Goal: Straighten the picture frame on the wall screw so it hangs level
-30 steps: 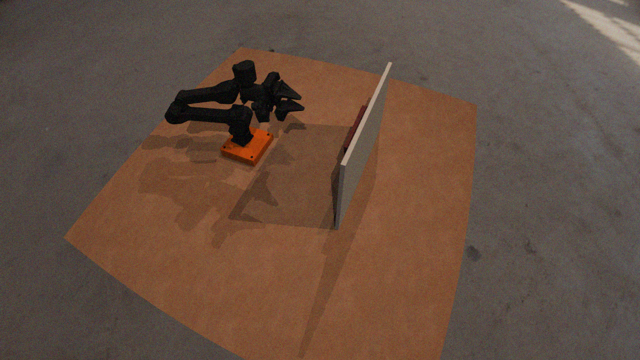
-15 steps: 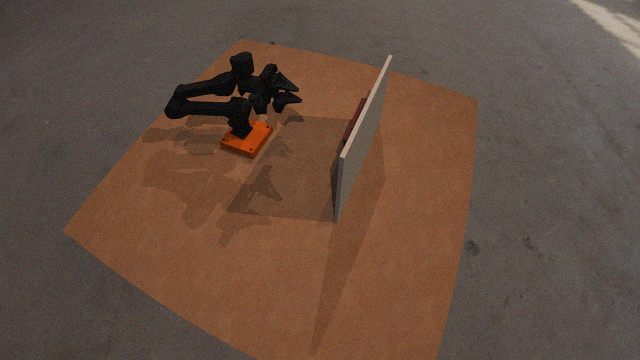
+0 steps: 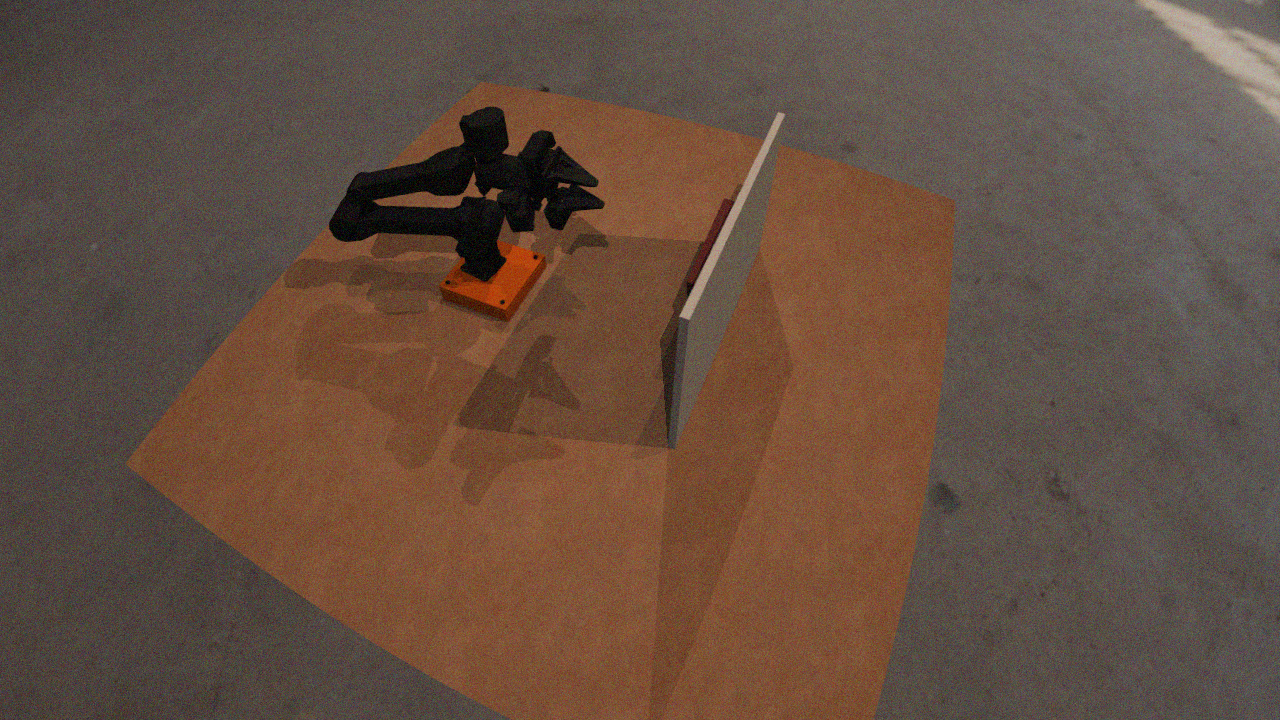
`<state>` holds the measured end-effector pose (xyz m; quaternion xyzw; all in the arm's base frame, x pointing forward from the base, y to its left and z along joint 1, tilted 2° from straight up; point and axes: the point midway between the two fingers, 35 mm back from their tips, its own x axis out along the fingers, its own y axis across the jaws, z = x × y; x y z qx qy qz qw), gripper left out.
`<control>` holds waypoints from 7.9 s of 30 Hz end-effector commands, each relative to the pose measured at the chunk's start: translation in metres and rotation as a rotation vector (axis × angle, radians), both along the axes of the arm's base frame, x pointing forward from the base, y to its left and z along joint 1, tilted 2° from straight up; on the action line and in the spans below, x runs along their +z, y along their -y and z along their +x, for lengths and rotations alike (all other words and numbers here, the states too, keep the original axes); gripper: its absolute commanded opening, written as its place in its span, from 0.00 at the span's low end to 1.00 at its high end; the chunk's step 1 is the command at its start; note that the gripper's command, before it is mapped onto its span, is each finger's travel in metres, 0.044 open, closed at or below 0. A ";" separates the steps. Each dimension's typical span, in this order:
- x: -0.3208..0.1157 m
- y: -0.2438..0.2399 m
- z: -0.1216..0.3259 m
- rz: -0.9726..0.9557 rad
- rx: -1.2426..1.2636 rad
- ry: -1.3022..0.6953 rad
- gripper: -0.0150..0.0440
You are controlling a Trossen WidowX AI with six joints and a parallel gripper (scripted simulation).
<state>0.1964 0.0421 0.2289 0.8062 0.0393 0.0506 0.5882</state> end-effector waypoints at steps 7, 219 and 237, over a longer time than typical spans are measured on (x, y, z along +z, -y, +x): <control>0.000 0.001 0.000 0.007 -0.004 -0.001 0.69; -0.024 -0.028 0.183 -0.155 -0.011 0.033 0.25; -0.018 -0.027 0.182 -0.155 -0.011 0.033 0.25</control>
